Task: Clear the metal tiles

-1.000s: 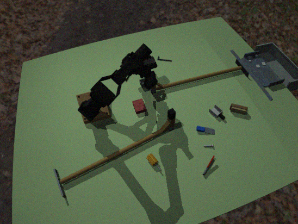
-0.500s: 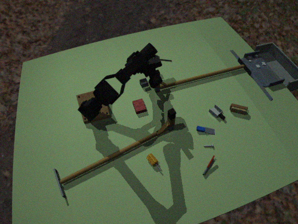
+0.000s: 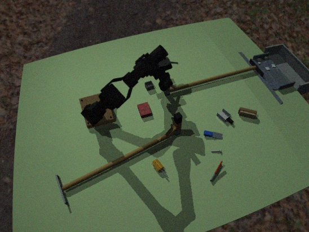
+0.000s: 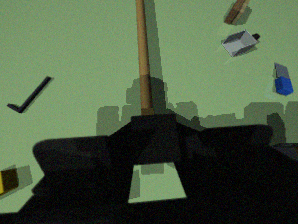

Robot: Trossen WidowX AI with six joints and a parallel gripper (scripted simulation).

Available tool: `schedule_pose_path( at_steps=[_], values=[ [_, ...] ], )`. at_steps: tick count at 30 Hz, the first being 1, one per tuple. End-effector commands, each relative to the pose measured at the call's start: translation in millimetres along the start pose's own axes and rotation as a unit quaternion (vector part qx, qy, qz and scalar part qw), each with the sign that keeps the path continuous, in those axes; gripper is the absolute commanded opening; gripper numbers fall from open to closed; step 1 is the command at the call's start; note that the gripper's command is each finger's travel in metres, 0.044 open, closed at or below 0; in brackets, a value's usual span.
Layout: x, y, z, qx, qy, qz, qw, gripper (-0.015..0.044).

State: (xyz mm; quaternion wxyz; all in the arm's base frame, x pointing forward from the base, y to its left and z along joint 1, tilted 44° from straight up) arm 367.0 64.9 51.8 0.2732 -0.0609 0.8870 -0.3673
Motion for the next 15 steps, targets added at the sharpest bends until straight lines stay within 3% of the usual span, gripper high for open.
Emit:
schedule_pose_path(
  at_steps=[1, 15],
  values=[
    [-6.1, -1.1, 1.6, -0.001, -0.004, 0.004, 1.0, 0.0],
    [-17.9, 1.6, 9.8, -0.001, -0.005, 0.004, 1.0, 0.0]
  ],
)
Point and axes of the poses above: the point midway between the two fingers, 35 mm back from their tips, its own z axis out along the fingers, its own y axis across the jaws, x = y × z, the point moved 7 cm from there along -z, back along the fingers
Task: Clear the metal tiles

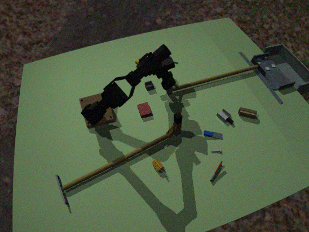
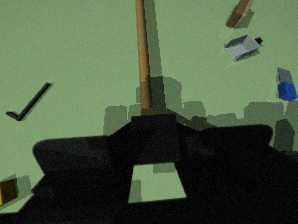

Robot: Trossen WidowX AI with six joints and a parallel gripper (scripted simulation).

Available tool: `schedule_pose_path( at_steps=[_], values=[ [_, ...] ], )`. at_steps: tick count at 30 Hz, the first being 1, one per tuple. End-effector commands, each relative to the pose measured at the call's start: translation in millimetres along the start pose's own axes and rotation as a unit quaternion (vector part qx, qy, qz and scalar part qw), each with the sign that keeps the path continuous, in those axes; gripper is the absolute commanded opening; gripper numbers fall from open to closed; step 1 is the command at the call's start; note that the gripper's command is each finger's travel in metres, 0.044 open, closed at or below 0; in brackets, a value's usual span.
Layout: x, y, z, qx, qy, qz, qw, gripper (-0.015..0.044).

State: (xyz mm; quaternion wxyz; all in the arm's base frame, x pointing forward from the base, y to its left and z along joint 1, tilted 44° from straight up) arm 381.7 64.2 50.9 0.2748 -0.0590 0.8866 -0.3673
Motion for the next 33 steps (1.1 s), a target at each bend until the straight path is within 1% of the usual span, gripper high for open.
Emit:
schedule_pose_path(
  at_steps=[1, 33],
  values=[
    [-6.8, 0.4, 1.7, -0.002, -0.004, 0.002, 1.0, 0.0],
    [-31.7, 4.5, 19.0, -0.001, -0.005, 0.003, 1.0, 0.0]
  ],
)
Point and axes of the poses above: the point midway between the two fingers, 35 mm back from their tips, its own z axis out along the fingers, its own y axis across the jaws, x = y × z, the point moved 7 cm from there along -z, back along the fingers
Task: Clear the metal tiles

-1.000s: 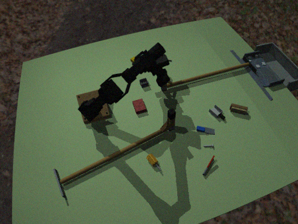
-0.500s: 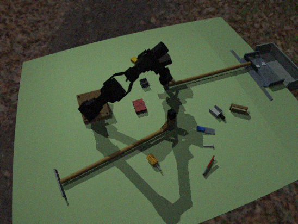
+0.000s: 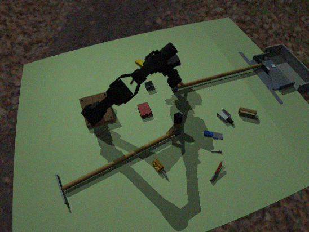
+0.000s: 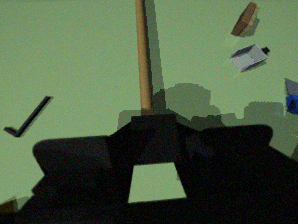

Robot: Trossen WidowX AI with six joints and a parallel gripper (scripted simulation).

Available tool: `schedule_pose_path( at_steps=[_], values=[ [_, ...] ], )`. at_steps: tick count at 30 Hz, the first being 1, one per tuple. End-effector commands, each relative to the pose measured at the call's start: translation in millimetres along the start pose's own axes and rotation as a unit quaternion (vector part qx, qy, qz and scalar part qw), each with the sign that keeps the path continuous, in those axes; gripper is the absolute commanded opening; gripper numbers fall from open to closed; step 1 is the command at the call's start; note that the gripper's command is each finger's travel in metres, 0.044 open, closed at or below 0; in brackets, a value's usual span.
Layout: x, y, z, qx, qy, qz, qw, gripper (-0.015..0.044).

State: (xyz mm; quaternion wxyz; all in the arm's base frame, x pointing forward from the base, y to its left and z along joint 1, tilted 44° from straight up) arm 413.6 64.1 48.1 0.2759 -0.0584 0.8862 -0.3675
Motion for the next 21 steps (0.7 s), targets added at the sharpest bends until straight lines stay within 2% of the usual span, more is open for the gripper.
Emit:
schedule_pose_path(
  at_steps=[1, 21],
  values=[
    [-7.1, -0.4, 1.0, -0.002, -0.004, 0.002, 1.0, 0.0],
    [-25.2, 0.3, 12.2, -0.002, -0.004, 0.002, 1.0, 0.0]
  ],
)
Point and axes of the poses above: the point midway between the two fingers, 35 mm back from their tips, its own z axis out along the fingers, its own y axis across the jaws, x = y × z, the point moved 7 cm from there along -z, back along the fingers
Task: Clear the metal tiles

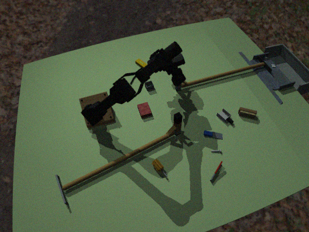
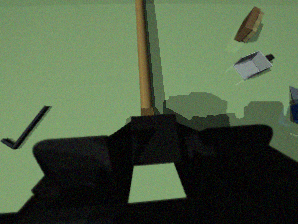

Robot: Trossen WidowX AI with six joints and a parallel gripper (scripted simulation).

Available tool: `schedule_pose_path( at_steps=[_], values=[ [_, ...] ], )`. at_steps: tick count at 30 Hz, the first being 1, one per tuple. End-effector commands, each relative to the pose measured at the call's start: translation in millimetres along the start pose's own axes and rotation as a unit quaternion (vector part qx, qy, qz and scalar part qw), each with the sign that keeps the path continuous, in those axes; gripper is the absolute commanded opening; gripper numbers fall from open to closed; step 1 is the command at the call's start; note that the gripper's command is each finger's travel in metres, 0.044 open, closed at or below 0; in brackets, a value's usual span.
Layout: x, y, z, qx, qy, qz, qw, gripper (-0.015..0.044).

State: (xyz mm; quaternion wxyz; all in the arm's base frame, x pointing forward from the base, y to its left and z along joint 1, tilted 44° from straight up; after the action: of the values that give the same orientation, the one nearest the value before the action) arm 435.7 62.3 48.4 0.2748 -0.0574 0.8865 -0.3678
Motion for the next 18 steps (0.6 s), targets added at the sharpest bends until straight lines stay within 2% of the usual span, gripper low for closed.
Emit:
schedule_pose_path(
  at_steps=[1, 18],
  values=[
    [-7.9, -0.4, 0.1, -0.002, -0.006, 0.002, 1.0, 0.0],
    [-23.0, -0.5, 10.2, -0.002, -0.006, 0.002, 1.0, 0.0]
  ],
)
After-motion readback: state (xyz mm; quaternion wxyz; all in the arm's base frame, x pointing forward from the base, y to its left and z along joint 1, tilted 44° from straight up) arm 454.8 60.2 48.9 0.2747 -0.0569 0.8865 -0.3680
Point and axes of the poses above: the point midway between the two fingers, 35 mm back from their tips, its own z axis out along the fingers, its own y axis across the jaws, x = y × z, the point moved 7 cm from there along -z, back along the fingers
